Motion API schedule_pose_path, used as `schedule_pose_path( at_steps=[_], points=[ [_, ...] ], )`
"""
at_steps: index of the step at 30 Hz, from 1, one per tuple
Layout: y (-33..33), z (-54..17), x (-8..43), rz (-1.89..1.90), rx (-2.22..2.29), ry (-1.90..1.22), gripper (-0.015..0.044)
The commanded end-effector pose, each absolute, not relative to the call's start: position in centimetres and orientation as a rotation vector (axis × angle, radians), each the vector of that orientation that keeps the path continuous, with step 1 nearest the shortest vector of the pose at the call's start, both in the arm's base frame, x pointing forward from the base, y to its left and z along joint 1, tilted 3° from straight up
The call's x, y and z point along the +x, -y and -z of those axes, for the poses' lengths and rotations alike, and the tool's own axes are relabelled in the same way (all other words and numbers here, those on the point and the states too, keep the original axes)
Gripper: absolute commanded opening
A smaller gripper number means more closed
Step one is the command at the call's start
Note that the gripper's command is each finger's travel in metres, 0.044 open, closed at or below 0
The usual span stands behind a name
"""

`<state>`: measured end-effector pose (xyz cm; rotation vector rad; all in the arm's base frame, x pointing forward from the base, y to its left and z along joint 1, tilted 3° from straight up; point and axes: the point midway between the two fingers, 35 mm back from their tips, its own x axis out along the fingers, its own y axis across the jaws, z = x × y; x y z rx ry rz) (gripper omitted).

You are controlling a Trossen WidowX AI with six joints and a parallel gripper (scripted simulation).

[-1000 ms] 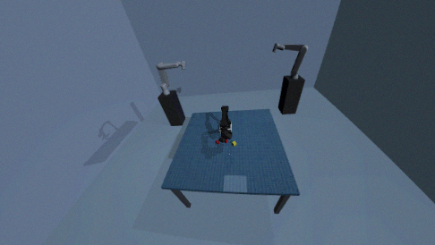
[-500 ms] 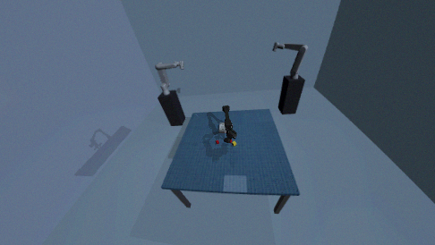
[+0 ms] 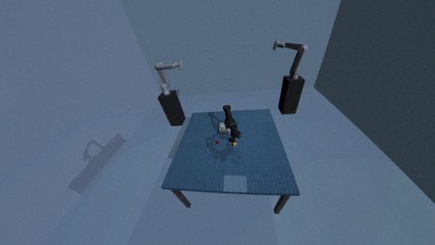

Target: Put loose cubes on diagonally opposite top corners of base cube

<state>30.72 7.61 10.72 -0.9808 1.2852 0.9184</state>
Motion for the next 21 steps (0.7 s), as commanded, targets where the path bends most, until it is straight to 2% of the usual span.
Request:
schedule_pose_path(
  at_steps=[1,21],
  points=[
    [-8.5,-10.4,30.2,-0.931,-0.998,-1.28,0.0105],
    [-9.5,-9.0,29.8,-0.948,-1.015,-1.271,0.0105]
  ],
)
